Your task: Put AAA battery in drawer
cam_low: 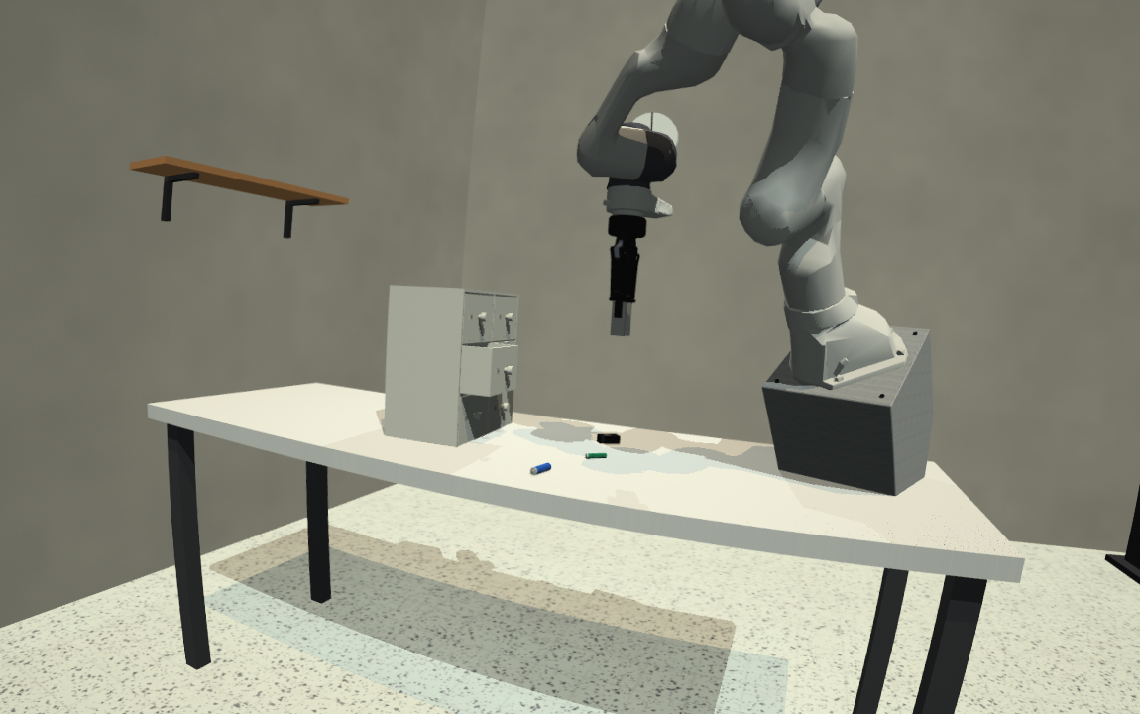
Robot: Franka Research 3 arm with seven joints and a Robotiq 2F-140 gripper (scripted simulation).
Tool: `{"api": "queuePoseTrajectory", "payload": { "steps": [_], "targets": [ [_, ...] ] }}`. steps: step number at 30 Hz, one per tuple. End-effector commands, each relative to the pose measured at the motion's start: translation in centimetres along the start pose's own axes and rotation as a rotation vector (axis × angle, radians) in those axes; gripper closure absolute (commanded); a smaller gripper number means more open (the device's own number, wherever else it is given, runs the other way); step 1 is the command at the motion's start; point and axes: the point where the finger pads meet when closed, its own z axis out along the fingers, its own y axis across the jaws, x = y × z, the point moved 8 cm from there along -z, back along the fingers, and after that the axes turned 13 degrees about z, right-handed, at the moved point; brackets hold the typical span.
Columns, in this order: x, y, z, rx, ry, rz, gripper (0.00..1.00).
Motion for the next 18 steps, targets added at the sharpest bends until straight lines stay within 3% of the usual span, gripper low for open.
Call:
{"api": "queuePoseTrajectory", "payload": {
  "steps": [1, 18],
  "targets": [
    [-0.1, -0.1, 0.3, 0.003, -0.005, 0.086, 0.8],
    [-0.4, 0.1, 2.5, 0.003, -0.005, 0.38, 0.8]
  ]
}}
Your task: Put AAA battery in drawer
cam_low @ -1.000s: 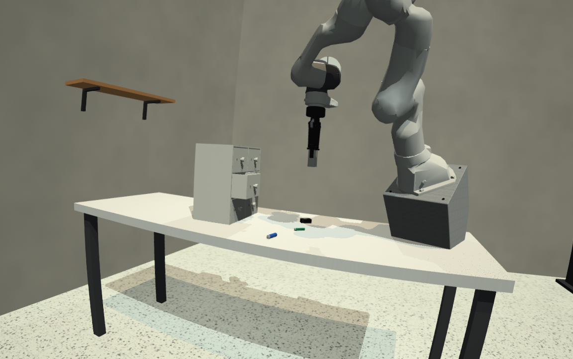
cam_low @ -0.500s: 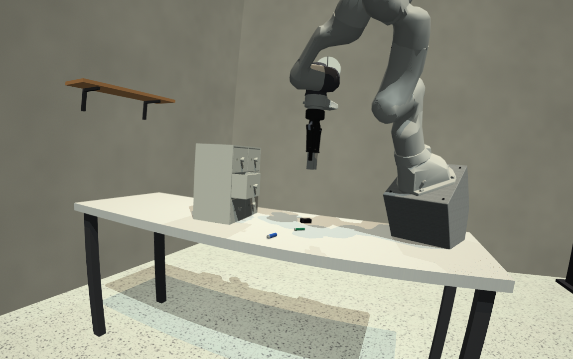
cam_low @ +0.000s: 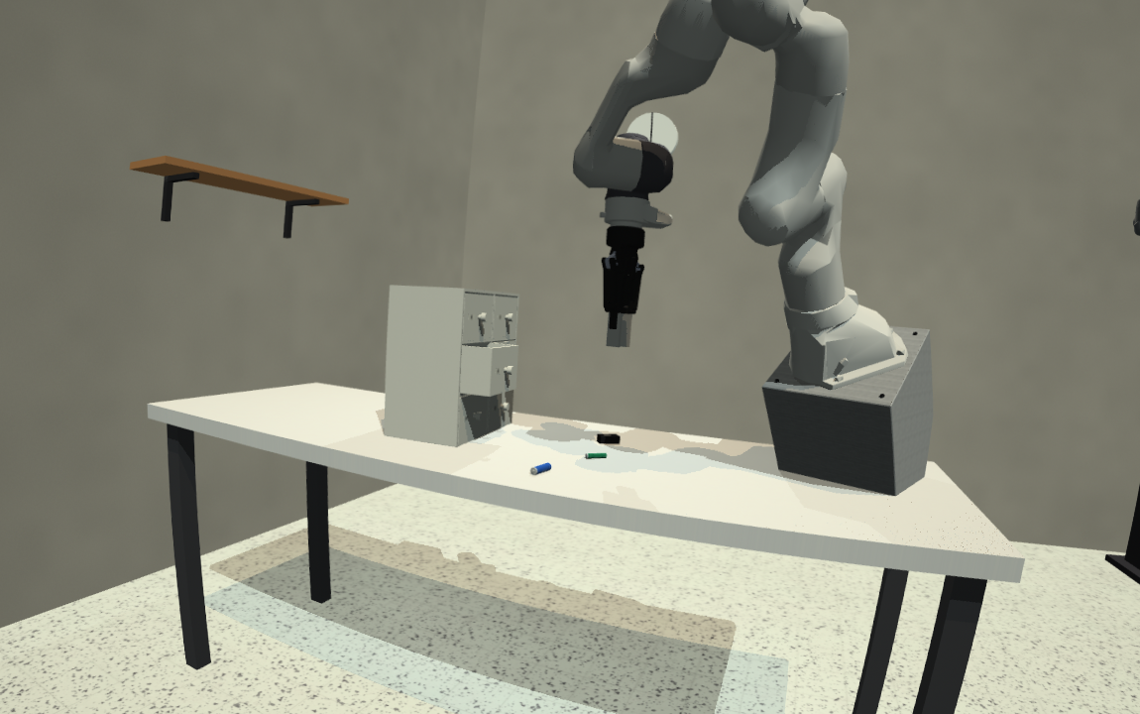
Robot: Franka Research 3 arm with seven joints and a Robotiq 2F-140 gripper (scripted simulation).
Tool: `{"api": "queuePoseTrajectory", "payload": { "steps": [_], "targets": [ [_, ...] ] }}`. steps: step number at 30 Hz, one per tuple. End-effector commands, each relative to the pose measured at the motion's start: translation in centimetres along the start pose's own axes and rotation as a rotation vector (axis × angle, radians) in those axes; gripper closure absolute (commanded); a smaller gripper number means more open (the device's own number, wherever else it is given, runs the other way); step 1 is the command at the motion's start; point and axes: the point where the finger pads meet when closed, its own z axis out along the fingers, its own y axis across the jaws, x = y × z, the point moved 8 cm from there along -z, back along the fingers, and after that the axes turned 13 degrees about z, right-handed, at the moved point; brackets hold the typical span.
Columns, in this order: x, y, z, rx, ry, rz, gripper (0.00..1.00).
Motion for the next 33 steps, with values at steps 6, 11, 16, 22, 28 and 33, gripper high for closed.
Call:
{"api": "queuePoseTrajectory", "payload": {
  "steps": [6, 11, 16, 22, 28, 33],
  "targets": [
    [-0.4, 0.2, 1.4, 0.008, -0.009, 0.293, 0.8],
    [-0.5, 0.3, 2.5, 0.008, -0.01, 0.429, 0.8],
    [-0.6, 0.4, 3.1, 0.008, -0.01, 0.515, 0.8],
    [-0.7, 0.5, 4.5, 0.007, -0.011, 0.693, 0.8],
    [-0.9, 0.7, 5.8, 0.007, -0.011, 0.876, 0.8],
    [-1.0, 0.8, 6.5, 0.006, -0.011, 0.967, 0.8]
  ]
}}
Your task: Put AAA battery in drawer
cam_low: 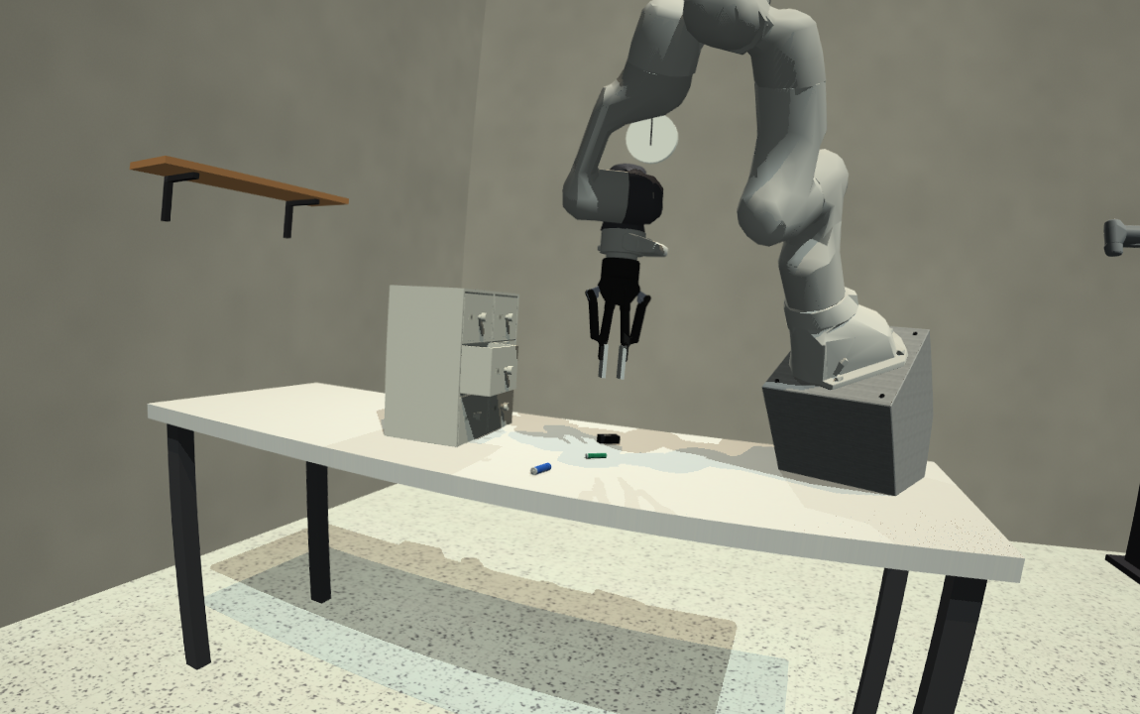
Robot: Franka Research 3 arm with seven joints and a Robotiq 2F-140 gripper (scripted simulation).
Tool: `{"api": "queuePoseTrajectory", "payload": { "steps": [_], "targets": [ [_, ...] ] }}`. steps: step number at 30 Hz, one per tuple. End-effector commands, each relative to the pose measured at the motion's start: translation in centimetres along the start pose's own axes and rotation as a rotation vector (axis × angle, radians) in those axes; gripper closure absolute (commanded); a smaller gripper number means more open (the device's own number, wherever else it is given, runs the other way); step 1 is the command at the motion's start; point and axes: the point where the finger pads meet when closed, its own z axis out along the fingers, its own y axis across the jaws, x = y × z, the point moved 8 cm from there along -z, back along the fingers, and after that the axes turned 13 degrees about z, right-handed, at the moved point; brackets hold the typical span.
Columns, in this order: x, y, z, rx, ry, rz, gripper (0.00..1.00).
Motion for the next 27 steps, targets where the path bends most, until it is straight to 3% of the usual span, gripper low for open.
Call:
{"api": "queuePoseTrajectory", "payload": {
  "steps": [1, 27],
  "targets": [
    [-0.3, 0.5, 0.5, 0.017, -0.027, 0.246, 0.8],
    [-0.4, 1.3, 5.6, 0.008, -0.032, 0.915, 0.8]
  ]
}}
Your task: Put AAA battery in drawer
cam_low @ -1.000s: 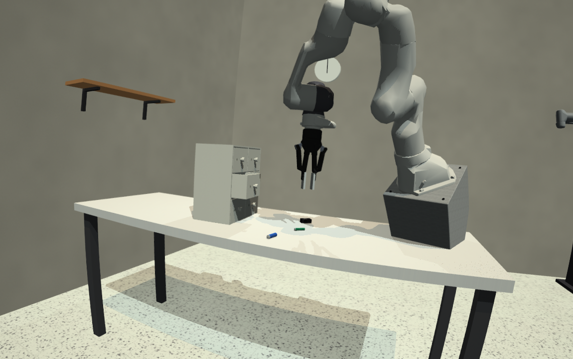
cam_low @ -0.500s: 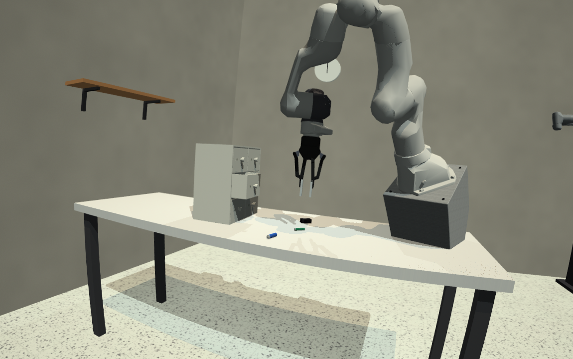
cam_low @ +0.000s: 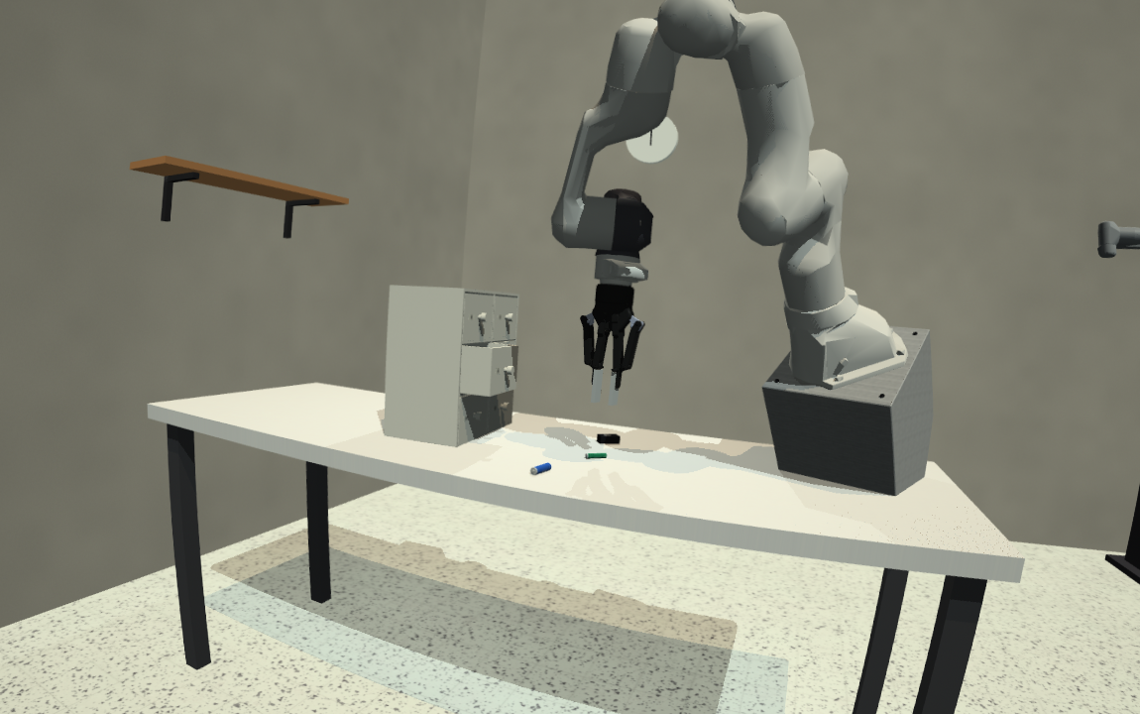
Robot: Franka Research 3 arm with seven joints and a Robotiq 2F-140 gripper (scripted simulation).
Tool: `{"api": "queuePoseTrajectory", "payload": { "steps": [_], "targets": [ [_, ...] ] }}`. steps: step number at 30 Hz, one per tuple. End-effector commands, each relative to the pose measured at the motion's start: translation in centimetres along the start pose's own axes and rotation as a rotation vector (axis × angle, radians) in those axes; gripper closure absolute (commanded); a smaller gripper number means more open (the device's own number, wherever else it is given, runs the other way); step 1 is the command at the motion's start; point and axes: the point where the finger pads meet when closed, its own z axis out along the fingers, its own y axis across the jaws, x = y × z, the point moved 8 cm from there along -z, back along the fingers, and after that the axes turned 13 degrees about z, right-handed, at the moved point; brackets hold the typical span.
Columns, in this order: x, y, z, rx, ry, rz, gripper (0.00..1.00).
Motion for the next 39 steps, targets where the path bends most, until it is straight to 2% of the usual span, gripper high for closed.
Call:
{"api": "queuePoseTrajectory", "payload": {
  "steps": [1, 20, 39],
  "targets": [
    [0.1, 0.5, 0.6, 0.007, -0.035, 0.242, 0.8],
    [0.3, 0.8, 3.0, 0.002, -0.036, 0.563, 0.8],
    [0.4, 0.9, 4.1, -0.001, -0.036, 0.704, 0.8]
  ]
}}
